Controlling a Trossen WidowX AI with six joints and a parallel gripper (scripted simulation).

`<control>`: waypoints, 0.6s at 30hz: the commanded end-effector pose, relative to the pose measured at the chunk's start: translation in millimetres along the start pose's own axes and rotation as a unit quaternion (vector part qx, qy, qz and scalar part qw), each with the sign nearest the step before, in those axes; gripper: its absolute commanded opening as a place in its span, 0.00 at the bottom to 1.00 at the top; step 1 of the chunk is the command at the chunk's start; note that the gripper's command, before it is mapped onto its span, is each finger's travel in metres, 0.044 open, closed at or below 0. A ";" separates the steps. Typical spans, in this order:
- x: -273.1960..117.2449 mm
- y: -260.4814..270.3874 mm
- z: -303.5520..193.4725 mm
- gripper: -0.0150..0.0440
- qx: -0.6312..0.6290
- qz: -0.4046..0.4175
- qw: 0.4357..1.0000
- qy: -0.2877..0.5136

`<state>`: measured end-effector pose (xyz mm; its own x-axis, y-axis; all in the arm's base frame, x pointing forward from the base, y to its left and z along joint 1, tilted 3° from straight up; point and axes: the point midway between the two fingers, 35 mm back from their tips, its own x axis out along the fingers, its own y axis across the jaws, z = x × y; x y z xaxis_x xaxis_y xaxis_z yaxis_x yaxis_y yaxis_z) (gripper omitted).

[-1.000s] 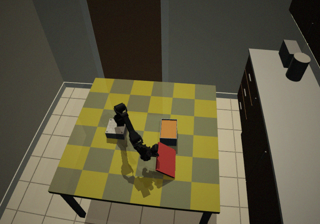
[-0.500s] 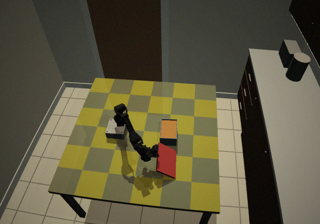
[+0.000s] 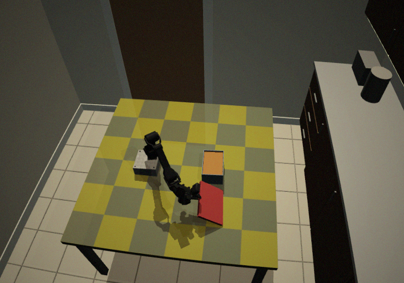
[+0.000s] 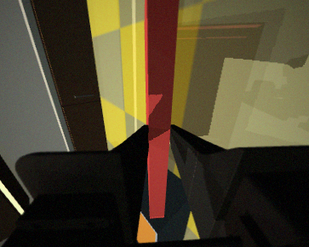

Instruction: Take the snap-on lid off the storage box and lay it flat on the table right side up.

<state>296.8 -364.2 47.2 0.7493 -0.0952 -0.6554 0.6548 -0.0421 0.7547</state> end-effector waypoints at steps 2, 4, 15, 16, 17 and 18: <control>5.6 -9.0 -1.5 0.25 0.004 -0.007 1.000 0.002; 6.7 -10.3 -1.5 0.25 0.004 -0.007 1.000 0.002; 12.2 -17.2 -1.6 0.25 0.004 -0.007 1.000 0.002; 12.7 -17.8 -1.7 0.25 0.004 -0.007 1.000 0.002; 13.2 -18.4 -1.7 0.25 0.004 -0.007 1.000 0.002; 13.7 -19.0 -1.7 0.25 0.004 -0.007 1.000 0.002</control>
<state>296.5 -364.8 33.7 0.7501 -0.0968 -0.6542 0.6538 -0.0405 0.7556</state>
